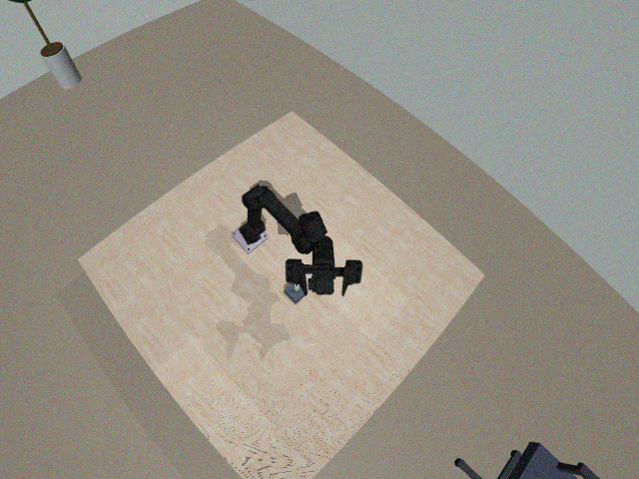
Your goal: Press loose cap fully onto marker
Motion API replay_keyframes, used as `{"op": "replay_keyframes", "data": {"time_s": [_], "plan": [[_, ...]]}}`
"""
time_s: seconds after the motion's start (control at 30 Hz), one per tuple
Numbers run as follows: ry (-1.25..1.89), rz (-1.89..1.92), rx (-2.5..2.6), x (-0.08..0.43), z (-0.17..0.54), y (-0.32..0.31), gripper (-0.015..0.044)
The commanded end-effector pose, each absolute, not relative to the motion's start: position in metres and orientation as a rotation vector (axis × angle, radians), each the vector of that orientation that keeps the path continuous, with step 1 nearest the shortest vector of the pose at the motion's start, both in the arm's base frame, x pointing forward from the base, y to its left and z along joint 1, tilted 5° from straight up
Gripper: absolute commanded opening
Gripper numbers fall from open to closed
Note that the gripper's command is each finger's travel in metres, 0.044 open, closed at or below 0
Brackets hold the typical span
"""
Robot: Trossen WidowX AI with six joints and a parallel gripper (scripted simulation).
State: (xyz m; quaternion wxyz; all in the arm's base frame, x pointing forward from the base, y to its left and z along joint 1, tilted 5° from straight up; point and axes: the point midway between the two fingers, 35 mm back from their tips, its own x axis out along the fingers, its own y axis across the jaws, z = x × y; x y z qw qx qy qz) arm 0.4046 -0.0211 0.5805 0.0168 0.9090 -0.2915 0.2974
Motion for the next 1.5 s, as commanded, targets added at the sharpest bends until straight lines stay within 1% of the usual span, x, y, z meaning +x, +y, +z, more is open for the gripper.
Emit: {"op": "replay_keyframes", "data": {"time_s": [0.0, 0.13, 0.17, 0.3, 0.53, 0.77, 1.0, 1.23, 1.47], "plan": [[-0.9, 0.899, 2.813, 0.406, 0.579, -0.02, 0.0374], [-0.738, 0.466, 2.523, 0.44, 0.546, 0.009, 0.0269], [-0.677, 0.361, 2.422, 0.449, 0.535, 0.018, 0.0251], [-0.424, 0.069, 2.022, 0.474, 0.489, 0.05, 0.0251], [-0.121, -0.107, 1.551, 0.488, 0.432, 0.084, 0.0251], [0.168, -0.158, 1.093, 0.487, 0.375, 0.114, 0.0251], [0.454, -0.108, 0.621, 0.471, 0.318, 0.139, 0.0251], [0.718, 0.036, 0.159, 0.442, 0.264, 0.159, 0.0251], [0.942, 0.261, -0.262, 0.399, 0.22, 0.171, 0.0251]]}}
